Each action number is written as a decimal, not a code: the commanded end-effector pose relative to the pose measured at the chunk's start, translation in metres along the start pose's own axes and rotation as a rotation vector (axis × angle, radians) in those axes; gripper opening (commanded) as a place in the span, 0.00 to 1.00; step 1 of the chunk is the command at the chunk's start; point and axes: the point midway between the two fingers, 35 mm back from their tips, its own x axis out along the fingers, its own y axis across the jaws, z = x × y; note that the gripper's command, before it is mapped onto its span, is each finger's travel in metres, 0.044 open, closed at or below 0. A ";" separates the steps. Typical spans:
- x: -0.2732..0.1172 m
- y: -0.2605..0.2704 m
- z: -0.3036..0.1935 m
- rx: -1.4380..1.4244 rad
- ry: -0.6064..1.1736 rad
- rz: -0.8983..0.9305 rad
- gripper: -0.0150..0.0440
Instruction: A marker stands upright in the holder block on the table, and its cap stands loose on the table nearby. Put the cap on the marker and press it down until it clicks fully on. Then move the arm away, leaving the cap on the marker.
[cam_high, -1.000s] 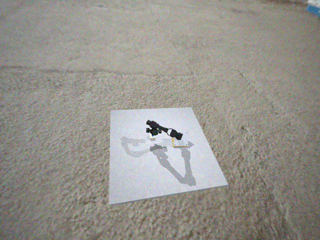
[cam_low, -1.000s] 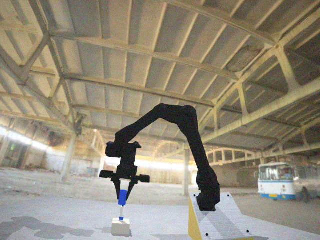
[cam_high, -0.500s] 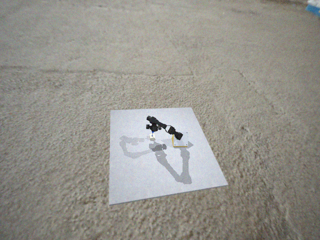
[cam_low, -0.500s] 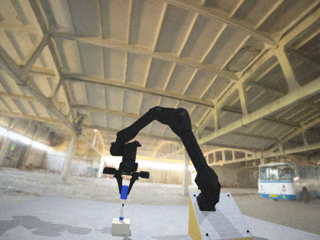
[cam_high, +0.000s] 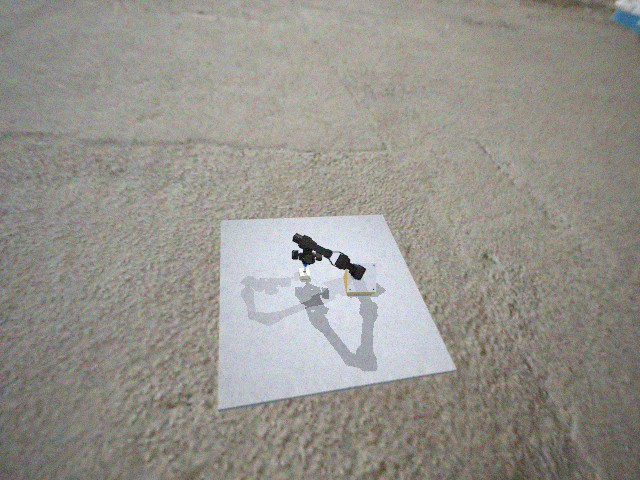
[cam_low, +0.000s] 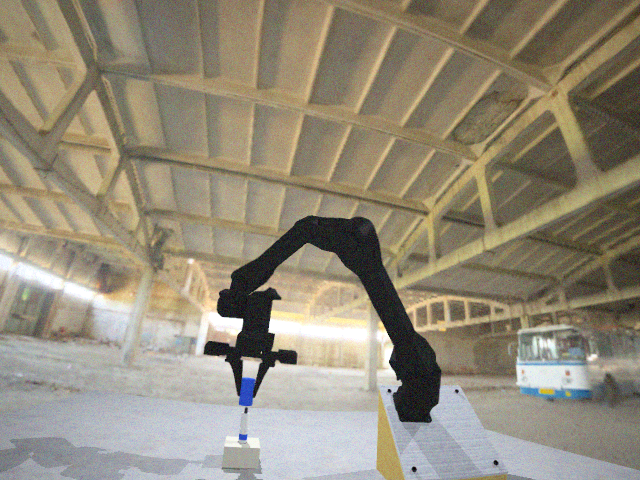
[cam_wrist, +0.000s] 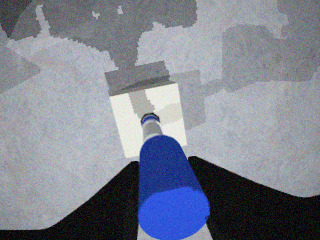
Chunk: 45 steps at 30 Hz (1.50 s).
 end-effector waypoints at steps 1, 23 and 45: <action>0.009 0.002 0.000 0.010 -0.009 0.008 0.25; 0.045 0.004 -0.001 0.009 -0.011 0.008 0.25; 0.075 0.004 -0.005 0.009 -0.012 0.008 0.25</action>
